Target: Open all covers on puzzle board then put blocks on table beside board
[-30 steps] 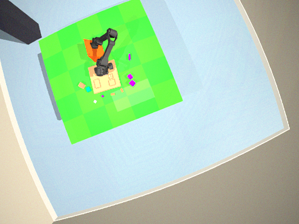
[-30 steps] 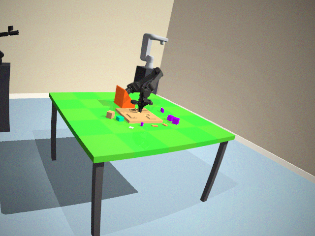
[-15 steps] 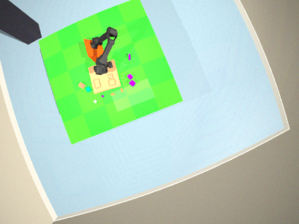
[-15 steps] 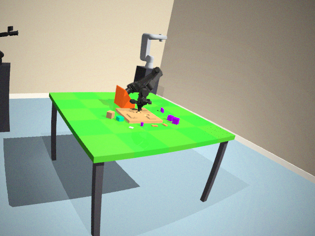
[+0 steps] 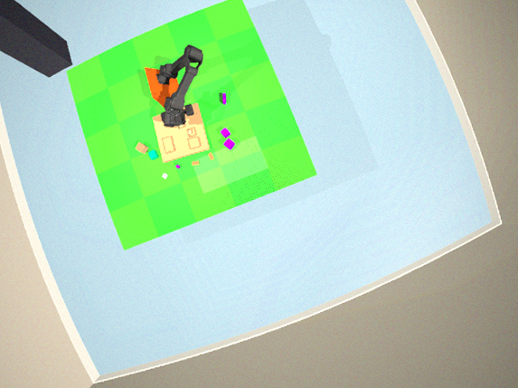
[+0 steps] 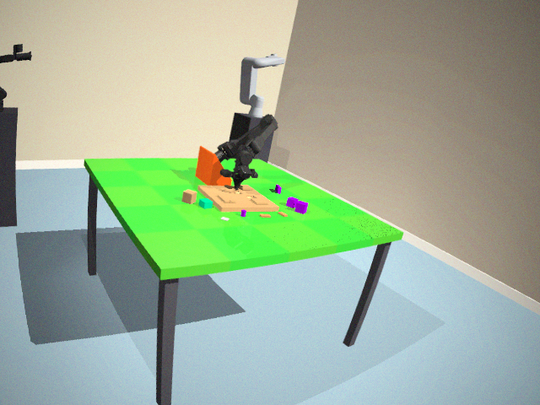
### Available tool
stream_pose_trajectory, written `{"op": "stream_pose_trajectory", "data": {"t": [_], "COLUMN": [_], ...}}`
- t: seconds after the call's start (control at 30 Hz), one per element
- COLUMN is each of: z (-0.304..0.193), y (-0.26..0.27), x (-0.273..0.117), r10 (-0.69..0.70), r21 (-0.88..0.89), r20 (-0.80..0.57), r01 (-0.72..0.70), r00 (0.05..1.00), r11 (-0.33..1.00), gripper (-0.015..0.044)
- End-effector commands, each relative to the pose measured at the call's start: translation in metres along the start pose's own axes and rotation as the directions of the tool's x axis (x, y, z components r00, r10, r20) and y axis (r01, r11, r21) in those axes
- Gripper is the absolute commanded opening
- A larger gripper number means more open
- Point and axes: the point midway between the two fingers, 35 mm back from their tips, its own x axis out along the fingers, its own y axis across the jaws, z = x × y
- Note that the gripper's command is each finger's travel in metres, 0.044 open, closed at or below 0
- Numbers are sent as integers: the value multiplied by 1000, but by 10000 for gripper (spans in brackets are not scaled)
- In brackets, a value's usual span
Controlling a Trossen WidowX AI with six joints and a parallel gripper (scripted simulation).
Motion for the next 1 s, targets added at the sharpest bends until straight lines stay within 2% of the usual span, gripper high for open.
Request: {"op": "stream_pose_trajectory", "data": {"t": [0.0,0.97], "z": [-5,-32], "y": [-2,-21], "x": [0,0], "r10": [-5,-6], "r21": [-6,-5], "r20": [1,0], "r01": [5,6], "r00": [1000,1000], "r11": [1000,1000], "gripper": [0,0]}}
